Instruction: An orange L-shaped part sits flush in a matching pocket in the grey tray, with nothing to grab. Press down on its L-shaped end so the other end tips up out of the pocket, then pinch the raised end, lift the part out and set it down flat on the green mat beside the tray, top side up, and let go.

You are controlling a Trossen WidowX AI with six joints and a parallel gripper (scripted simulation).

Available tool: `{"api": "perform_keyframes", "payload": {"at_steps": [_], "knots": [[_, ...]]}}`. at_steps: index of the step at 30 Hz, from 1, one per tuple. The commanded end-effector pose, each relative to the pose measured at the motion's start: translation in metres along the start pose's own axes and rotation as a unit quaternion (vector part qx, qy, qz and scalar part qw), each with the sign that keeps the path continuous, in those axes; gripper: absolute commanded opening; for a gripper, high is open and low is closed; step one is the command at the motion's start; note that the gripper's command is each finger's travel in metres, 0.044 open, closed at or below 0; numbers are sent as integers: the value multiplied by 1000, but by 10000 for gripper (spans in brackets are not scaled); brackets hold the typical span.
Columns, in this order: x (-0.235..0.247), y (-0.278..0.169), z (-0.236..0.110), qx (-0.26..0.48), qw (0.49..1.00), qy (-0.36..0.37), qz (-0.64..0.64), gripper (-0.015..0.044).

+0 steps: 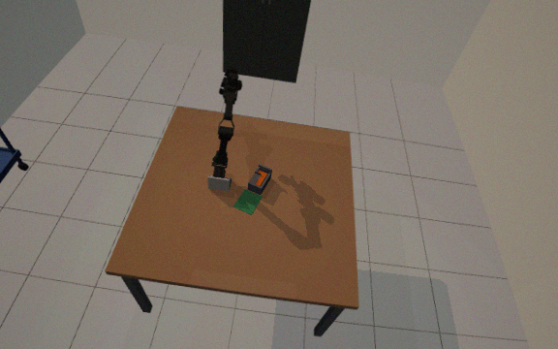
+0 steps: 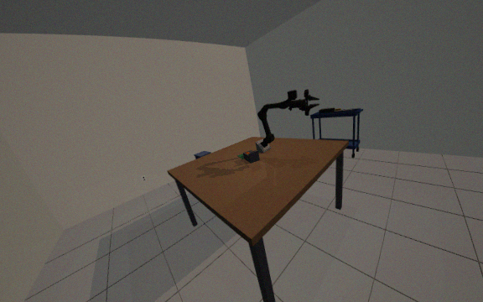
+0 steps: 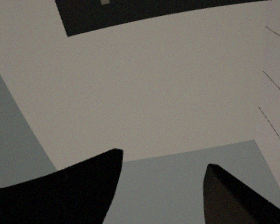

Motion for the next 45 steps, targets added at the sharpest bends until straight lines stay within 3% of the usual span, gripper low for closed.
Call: {"api": "perform_keyframes", "payload": {"at_steps": [1,7,14,21,28,35,45], "knots": [[-37,34,23,-87,987,-89,-100,180],[-73,96,31,-201,937,-212,-189,180],[-97,179,2,-314,838,-370,-249,180],[-103,250,-64,-379,736,-513,-228,180],[-95,288,-160,-414,661,-611,-137,180],[-81,283,-267,-433,642,-633,-10,180],[-69,218,-383,-445,713,-532,102,180]]}}
Point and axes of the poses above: the point midway between the two fingers, 35 mm back from their tips, its own z axis out along the fingers, its own x axis across the jaws, y = z × x, the point moved 10 cm from there along -z, back along the fingers, and after that the axes turned 12 degrees about z, right-handed, at the moved point
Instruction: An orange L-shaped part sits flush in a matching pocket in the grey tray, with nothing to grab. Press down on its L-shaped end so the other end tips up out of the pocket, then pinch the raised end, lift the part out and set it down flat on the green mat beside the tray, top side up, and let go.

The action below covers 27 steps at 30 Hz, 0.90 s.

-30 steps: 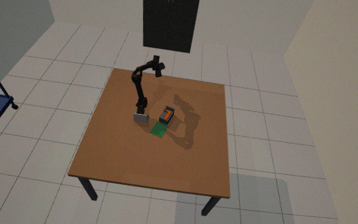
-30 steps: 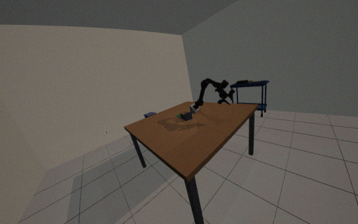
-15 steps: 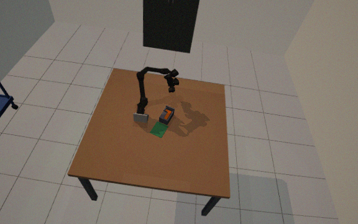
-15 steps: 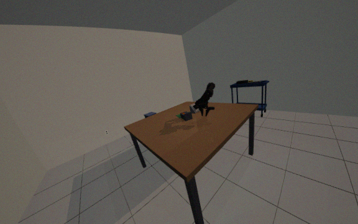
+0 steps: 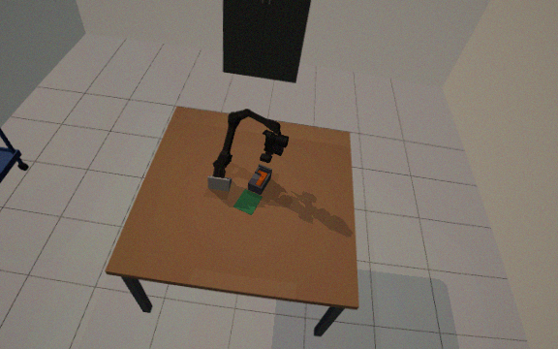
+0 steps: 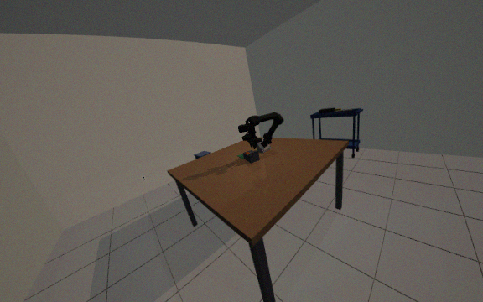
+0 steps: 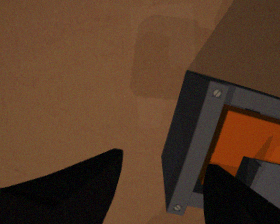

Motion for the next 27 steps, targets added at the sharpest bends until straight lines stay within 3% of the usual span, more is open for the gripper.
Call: {"api": "perform_keyframes", "payload": {"at_steps": [1,9,16,27], "knots": [[-41,9,-14,28,998,45,40,180],[-42,9,-8,30,998,46,44,180],[-33,6,57,35,997,29,58,180],[-33,5,66,35,997,29,59,180]]}}
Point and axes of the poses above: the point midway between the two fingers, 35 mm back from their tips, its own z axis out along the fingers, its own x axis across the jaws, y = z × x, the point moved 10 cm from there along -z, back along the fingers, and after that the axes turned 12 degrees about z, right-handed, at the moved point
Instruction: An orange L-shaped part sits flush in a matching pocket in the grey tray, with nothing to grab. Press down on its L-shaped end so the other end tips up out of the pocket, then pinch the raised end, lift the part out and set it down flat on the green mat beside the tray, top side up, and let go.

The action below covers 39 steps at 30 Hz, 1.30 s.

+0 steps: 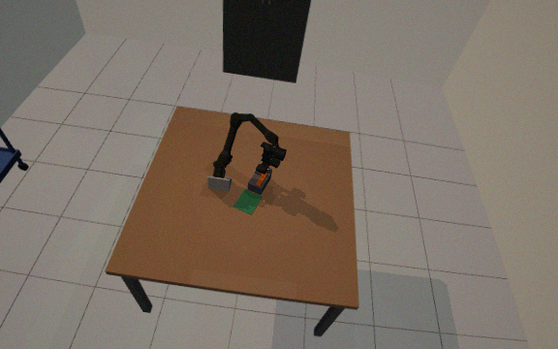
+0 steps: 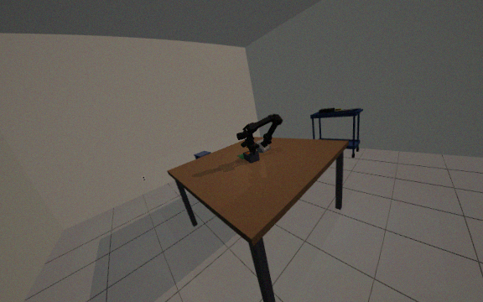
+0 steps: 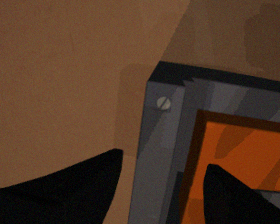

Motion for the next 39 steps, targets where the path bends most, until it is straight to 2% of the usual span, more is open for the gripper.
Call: {"api": "perform_keyframes", "payload": {"at_steps": [1,18,39], "knots": [[0,-2,7,1,1000,1,1,180],[0,-2,34,1,1000,2,1,180],[6,-3,28,0,1000,3,-2,180]]}}
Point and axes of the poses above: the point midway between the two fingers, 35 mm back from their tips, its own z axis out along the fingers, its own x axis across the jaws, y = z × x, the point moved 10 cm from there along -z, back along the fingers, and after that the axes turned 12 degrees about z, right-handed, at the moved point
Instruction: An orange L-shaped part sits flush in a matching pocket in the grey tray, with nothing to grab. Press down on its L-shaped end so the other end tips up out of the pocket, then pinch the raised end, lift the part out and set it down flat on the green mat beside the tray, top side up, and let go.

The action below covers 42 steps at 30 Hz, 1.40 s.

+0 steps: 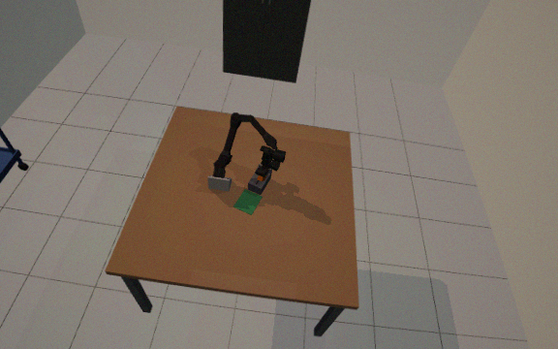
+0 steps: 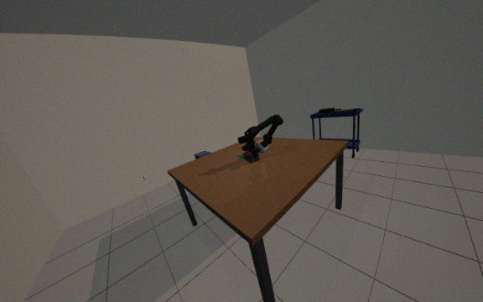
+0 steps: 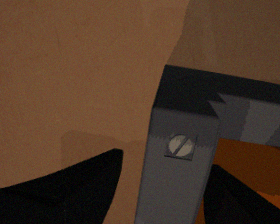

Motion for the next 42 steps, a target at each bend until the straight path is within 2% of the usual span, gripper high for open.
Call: {"api": "perform_keyframes", "payload": {"at_steps": [1,9,12,16,18,42], "knots": [[5,-2,-6,0,1000,-2,1,180],[9,-2,-18,-1,1000,-3,5,180],[6,1,-45,-4,1000,-4,13,180],[-2,0,-97,-5,1000,0,25,180],[-4,-1,-107,-4,1000,2,28,180],[-3,-3,-104,-13,1000,4,28,180]]}}
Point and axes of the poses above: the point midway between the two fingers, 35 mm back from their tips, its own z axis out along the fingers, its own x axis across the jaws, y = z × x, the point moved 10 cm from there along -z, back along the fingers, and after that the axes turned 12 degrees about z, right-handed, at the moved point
